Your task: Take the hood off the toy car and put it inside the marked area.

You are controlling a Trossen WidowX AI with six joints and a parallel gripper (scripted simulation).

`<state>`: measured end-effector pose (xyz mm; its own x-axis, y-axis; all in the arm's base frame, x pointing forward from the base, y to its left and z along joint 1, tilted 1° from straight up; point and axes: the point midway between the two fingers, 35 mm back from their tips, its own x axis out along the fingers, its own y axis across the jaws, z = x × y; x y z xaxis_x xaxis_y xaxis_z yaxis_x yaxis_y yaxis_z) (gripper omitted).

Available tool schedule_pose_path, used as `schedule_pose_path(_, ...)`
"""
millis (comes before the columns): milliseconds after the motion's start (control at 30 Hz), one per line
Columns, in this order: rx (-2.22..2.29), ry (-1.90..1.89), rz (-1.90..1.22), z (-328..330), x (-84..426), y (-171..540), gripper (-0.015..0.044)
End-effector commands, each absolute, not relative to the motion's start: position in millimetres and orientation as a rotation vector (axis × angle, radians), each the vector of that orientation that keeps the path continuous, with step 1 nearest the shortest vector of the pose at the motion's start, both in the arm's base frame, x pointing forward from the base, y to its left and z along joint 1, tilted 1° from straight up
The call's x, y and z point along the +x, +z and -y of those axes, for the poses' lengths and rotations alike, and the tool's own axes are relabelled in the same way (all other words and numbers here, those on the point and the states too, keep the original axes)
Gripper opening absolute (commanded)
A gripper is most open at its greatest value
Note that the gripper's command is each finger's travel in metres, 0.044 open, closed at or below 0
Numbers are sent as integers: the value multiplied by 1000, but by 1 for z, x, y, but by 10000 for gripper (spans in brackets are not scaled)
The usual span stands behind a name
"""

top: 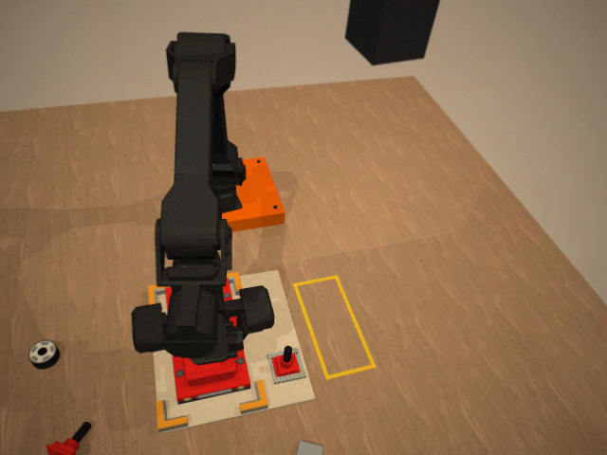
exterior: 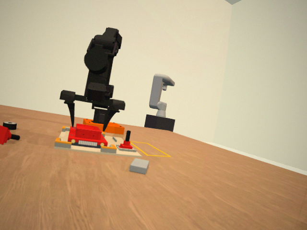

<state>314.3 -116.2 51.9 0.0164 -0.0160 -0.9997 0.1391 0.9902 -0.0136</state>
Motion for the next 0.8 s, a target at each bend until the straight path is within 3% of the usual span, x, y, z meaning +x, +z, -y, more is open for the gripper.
schedule_pose_path(0,91,-122,-1553,117,314,49,440)
schedule_pose_path(600,91,-122,-1553,117,314,40,440)
schedule_pose_path(767,98,-121,-1550,116,314,42,328)
